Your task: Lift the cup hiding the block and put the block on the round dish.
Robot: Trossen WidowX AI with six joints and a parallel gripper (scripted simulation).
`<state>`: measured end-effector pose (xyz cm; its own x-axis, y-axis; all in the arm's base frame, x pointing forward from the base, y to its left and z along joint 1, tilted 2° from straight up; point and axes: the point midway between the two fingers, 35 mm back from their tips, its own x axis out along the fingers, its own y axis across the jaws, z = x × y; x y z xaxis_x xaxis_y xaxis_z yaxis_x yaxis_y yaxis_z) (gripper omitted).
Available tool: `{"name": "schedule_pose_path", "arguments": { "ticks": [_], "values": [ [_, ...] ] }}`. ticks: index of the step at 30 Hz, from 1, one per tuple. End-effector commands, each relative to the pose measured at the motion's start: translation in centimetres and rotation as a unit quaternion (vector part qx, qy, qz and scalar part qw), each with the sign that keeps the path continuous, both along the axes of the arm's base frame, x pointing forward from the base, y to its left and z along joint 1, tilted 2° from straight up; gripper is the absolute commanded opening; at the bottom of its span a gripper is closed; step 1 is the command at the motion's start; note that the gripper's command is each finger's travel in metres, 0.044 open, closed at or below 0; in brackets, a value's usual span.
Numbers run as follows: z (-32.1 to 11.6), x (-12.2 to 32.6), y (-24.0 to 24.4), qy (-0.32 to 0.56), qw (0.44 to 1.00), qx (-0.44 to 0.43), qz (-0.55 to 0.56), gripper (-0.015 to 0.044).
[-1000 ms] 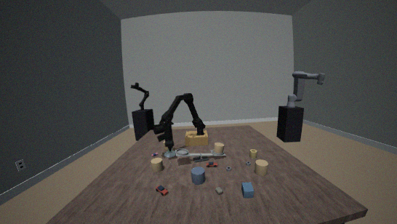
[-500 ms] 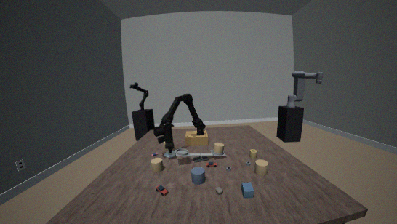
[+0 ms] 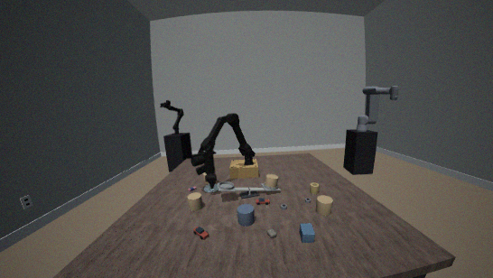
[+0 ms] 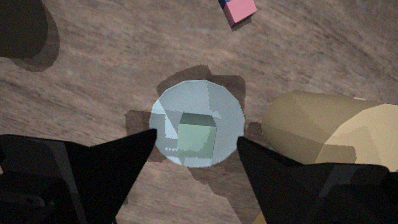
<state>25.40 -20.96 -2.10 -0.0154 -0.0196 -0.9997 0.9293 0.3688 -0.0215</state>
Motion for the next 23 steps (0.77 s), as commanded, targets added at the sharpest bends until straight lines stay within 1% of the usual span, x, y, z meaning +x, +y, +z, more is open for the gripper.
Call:
{"name": "schedule_pose_path", "arguments": {
  "ticks": [1, 3, 9, 13, 23],
  "values": [
    [3.4, 0.3, -0.1, -0.004, 1.0, -0.005, 0.002, 0.044],
    [5.2, 0.2, 0.0, -0.003, 1.0, -0.004, 0.003, 0.044],
    [5.7, 0.1, 0.0, -0.003, 1.0, -0.004, 0.003, 0.044],
    [9.7, 0.0, 0.2, -0.006, 1.0, -0.005, 0.002, 0.044],
    [9.9, 0.0, 0.3, -0.006, 1.0, -0.005, 0.002, 0.044]
  ]
}}
